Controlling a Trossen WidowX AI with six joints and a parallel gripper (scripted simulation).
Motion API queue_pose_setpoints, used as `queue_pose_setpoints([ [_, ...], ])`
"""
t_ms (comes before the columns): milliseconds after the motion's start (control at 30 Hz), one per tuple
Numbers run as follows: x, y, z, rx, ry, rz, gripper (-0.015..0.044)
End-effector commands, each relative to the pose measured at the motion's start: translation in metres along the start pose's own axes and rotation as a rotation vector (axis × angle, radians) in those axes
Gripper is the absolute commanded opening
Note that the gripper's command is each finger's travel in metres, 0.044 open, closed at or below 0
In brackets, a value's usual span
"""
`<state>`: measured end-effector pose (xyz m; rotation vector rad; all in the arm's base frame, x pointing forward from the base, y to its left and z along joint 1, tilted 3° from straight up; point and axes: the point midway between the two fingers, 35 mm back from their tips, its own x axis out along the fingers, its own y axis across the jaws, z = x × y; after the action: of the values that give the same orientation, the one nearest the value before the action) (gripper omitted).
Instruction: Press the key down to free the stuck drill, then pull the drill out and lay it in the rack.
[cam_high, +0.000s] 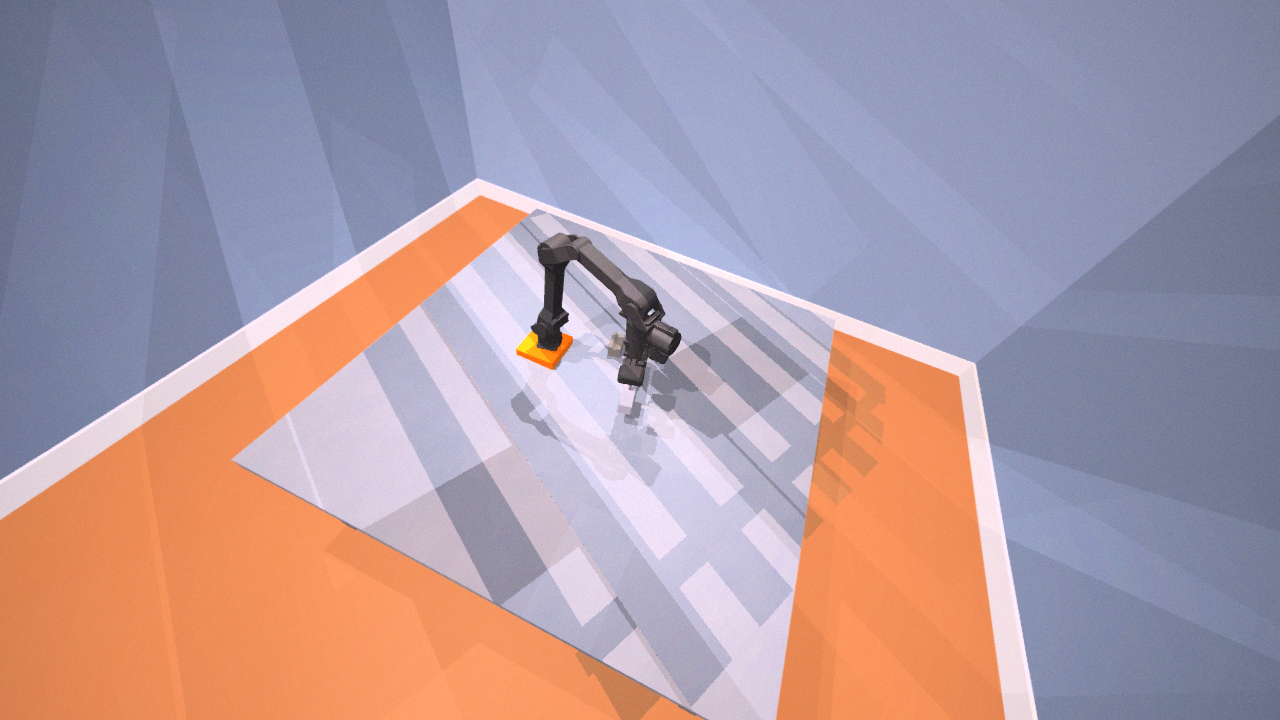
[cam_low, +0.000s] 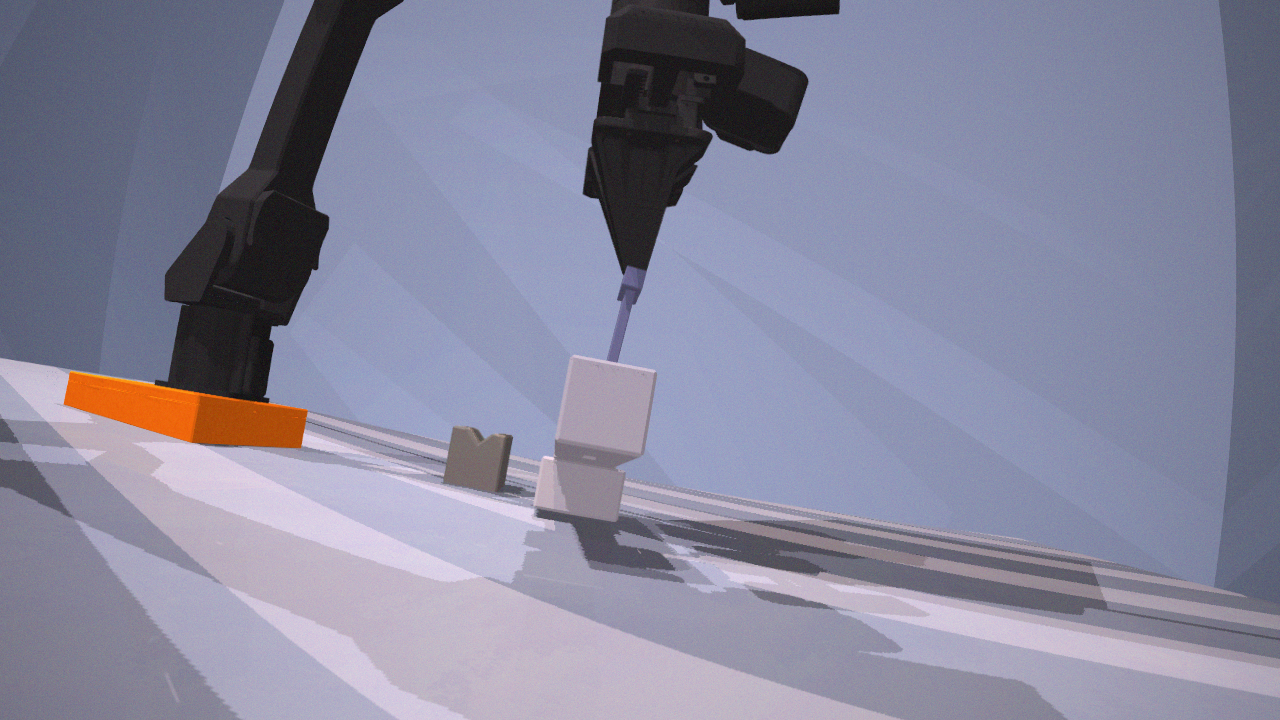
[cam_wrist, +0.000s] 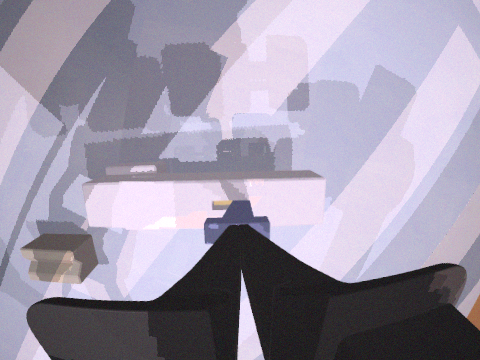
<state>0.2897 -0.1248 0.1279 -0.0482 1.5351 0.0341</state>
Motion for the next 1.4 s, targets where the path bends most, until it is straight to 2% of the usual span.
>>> queue_pose_setpoints([
  [0, 0.024, -0.0056, -0.0079, 0.011, 0.066, 0.011, 0.0],
  [1367, 0.031, -0.0079, -0.0076, 0.011, 0.066, 0.011, 0.0],
])
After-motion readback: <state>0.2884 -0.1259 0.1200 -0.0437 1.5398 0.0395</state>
